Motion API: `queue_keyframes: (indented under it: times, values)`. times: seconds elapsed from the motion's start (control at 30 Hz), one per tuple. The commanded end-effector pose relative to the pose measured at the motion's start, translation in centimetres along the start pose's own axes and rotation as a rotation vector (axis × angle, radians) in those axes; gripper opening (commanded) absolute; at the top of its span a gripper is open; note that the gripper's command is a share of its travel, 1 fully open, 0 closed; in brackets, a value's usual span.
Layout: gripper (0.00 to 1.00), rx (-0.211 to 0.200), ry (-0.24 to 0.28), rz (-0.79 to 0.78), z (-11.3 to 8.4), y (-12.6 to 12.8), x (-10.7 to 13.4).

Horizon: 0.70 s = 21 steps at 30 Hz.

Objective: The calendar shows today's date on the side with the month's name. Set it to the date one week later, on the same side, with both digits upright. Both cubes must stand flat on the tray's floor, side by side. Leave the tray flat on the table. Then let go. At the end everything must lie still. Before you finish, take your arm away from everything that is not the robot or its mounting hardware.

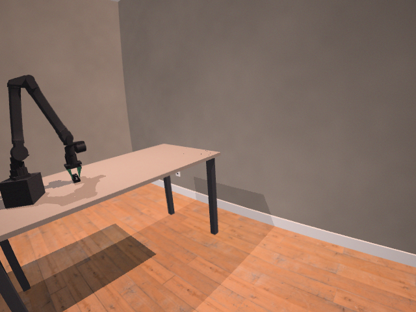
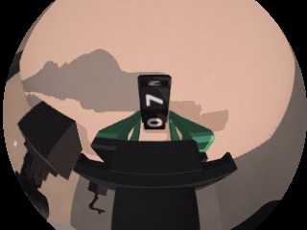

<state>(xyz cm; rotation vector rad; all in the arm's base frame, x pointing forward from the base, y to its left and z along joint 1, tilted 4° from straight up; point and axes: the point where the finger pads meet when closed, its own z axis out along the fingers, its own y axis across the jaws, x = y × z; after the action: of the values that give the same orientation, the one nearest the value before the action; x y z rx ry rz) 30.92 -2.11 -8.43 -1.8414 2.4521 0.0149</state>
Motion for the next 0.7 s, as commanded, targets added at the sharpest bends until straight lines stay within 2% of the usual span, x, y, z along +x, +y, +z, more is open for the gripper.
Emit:
queue_keyframes:
  times: [0.0, 0.47, 0.5, 0.67]
  values:
    - [0.44, 0.004, -0.005, 0.002, 0.13, -0.03, -0.29]
    - [0.44, 0.004, -0.005, 0.002, 0.13, -0.03, -0.29]
    - [0.25, 0.004, -0.005, 0.002, 0.13, -0.03, -0.29]
    - [0.25, 0.004, -0.005, 0.002, 0.13, -0.03, -0.29]
